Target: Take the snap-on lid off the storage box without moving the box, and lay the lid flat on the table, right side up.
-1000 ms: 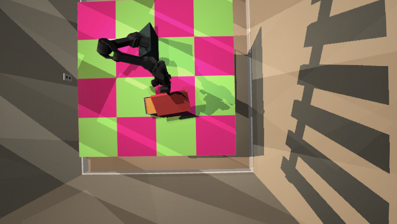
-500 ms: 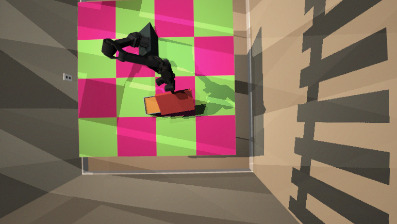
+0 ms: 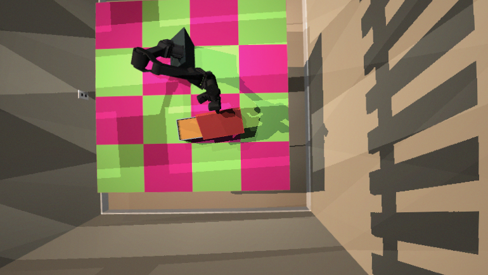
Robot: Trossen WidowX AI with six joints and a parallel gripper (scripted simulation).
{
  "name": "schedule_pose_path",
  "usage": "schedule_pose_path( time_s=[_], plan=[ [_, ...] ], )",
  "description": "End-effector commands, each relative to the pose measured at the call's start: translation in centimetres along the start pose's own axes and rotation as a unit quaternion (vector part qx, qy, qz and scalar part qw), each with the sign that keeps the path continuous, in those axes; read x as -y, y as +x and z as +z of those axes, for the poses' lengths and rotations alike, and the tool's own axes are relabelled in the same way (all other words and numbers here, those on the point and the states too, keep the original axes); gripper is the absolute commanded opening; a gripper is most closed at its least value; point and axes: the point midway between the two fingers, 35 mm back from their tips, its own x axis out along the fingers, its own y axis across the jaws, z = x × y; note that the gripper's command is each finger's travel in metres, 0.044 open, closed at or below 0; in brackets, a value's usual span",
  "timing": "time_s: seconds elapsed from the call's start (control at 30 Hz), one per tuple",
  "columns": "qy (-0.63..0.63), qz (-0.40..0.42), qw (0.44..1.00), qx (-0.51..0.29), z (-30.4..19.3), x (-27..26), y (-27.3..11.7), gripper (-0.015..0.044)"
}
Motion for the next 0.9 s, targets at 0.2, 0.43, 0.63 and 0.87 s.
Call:
schedule_pose_path(
  time_s=[0.2,0.43,0.63,0.87],
  plan=[
    [0.003,0.005,1.0,0.0,-2.0,-0.2,-0.4,0.0],
    [0.004,0.005,1.0,0.0,-3.4,-0.1,-0.5,0.0],
    [0.004,0.005,1.0,0.0,-4.6,0.0,-0.7,0.0],
    [0.004,0.005,1.0,-0.001,-6.0,0.1,-0.8,0.0]
  ],
)
